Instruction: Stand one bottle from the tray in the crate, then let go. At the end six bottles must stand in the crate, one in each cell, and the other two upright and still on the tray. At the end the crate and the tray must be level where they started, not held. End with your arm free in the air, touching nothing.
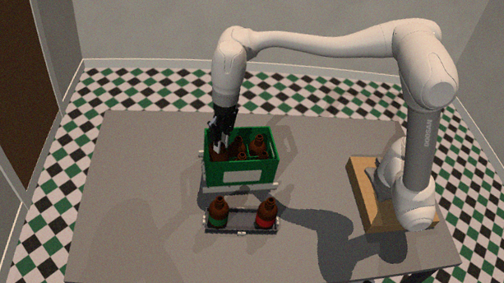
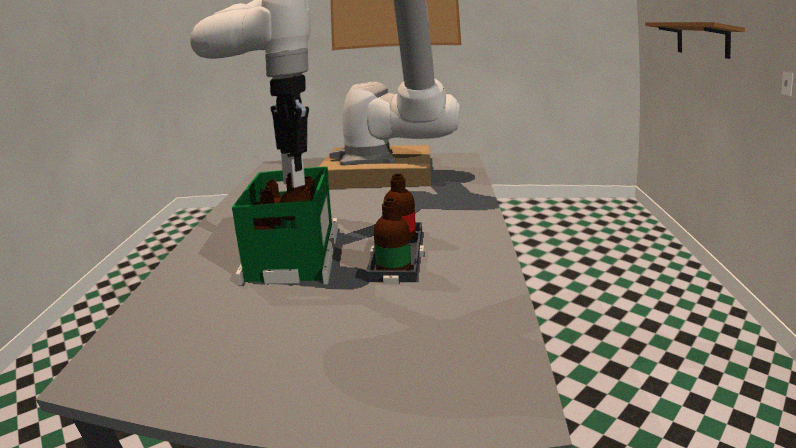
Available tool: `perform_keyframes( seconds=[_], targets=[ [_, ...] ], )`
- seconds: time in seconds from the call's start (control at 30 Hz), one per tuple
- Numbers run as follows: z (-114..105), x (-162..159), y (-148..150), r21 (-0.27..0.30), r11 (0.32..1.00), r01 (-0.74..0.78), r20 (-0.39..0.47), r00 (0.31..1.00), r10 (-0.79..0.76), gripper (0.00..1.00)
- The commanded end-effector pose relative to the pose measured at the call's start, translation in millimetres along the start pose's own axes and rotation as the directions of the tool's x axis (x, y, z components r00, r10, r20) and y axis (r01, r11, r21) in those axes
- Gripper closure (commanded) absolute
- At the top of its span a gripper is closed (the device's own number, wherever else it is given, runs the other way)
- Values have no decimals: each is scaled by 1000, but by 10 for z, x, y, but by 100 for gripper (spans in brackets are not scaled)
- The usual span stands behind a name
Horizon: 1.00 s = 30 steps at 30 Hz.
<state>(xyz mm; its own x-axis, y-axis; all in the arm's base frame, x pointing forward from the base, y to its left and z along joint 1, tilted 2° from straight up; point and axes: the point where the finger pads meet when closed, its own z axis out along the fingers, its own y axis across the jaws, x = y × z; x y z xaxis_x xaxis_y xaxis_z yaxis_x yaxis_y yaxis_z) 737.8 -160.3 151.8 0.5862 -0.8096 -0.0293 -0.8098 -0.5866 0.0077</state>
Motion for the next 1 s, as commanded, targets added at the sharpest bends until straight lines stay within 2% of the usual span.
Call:
perform_keyframes(
  seconds=[0.0, 0.97],
  targets=[
    [4, 0, 0, 0, 1000, 0, 0, 1000, 0, 100],
    [227, 0, 0, 0, 1000, 0, 0, 1000, 0, 100]
  ],
)
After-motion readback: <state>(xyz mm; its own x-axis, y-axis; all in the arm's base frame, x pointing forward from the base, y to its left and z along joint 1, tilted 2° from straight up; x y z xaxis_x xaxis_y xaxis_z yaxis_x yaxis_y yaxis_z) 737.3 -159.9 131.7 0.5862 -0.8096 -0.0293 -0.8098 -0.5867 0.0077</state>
